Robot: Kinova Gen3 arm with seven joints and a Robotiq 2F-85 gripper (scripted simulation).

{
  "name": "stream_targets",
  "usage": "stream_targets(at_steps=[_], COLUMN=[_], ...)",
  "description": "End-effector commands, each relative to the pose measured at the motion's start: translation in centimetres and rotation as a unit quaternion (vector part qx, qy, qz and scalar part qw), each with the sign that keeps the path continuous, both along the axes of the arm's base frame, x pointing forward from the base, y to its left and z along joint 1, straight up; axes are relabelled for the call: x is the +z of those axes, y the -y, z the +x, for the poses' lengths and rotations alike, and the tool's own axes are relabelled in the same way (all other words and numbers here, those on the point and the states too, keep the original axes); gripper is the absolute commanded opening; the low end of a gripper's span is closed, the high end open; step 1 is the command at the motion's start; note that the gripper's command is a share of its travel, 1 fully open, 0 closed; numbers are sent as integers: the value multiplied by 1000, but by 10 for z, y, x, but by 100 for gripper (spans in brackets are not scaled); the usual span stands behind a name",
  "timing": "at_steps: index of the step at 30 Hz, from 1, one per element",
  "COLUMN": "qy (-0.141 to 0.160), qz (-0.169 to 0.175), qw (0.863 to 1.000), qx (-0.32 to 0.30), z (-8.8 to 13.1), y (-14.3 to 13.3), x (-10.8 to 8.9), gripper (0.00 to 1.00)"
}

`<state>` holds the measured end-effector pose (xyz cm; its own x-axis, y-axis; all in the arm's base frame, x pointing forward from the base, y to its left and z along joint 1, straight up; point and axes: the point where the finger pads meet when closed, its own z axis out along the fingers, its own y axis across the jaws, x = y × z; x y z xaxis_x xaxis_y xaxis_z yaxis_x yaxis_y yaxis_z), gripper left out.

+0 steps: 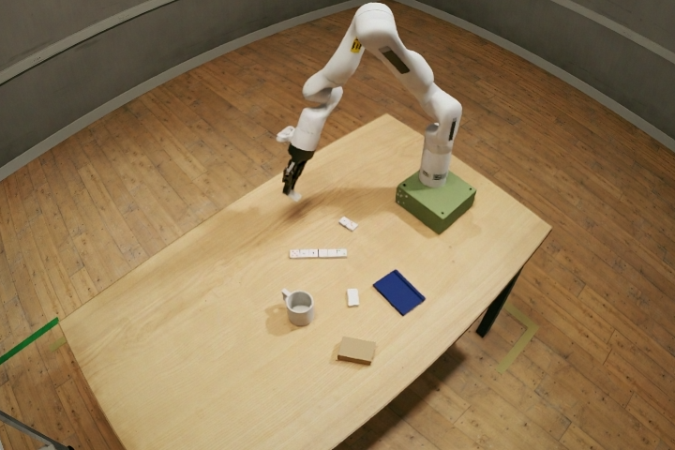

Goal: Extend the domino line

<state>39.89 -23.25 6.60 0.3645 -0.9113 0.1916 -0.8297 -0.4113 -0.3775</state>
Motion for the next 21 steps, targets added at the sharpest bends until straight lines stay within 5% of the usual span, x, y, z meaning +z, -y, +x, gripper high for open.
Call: stream_targets(at_steps=[1, 21], qy=[24, 122], qz=[-8, -72], qw=[1000, 982], qx=[16, 123], z=[0, 0], y=[-2, -2], x=[0, 1], gripper=[31, 31])
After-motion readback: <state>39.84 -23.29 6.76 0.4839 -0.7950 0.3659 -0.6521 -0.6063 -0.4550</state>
